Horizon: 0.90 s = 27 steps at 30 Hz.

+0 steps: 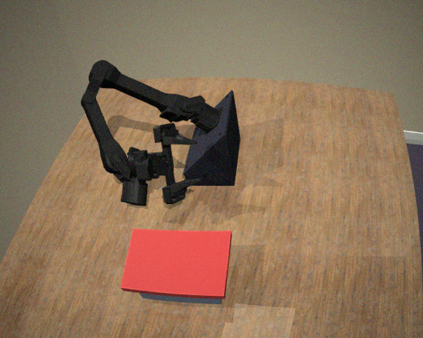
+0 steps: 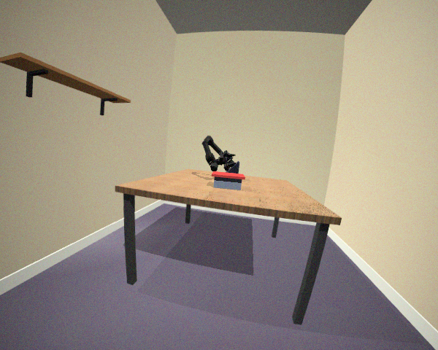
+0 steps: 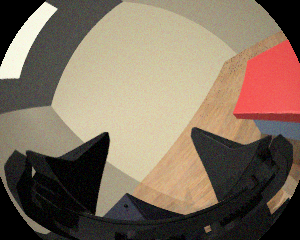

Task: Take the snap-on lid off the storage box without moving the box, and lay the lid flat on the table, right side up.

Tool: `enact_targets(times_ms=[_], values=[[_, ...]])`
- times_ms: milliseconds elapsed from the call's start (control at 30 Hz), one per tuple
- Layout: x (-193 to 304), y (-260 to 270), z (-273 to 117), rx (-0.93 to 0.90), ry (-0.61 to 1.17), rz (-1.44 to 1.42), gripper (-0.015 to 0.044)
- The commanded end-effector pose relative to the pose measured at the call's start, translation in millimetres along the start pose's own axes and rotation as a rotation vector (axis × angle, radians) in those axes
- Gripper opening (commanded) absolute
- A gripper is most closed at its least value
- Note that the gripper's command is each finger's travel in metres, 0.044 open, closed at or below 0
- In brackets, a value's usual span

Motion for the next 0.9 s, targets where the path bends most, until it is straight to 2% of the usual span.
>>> enact_targets(times_ms=[0,67,167,267,400,500,633,700,867], values=[[1,0,1,0.002,0.015,0.006,0.0374],[8,0,10,0.027,0.127,0.056,0.0321],[19,-3,25,0.156,0.341,0.159,0.0243],[24,-11,34,0.367,0.474,0.249,0.0235],[22,-16,40,0.569,0.497,0.319,0.0235],[14,-22,45,0.821,0.431,0.400,0.0235],[-3,-23,47,1.123,0.218,0.462,0.0235],[-6,-22,46,1.167,0.166,0.482,0.0235],[-22,-16,44,1.337,-0.121,0.540,0.0235]])
Point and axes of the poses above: the point midway between the two fingers, 35 mm back from their tips, its own z axis out along the fingers, its own y axis across the jaws, x = y × z, the point moved 4 cm from there along -z, back along the fingers, and after that the axes turned 12 degrees about -z, right-handed, at the moved point
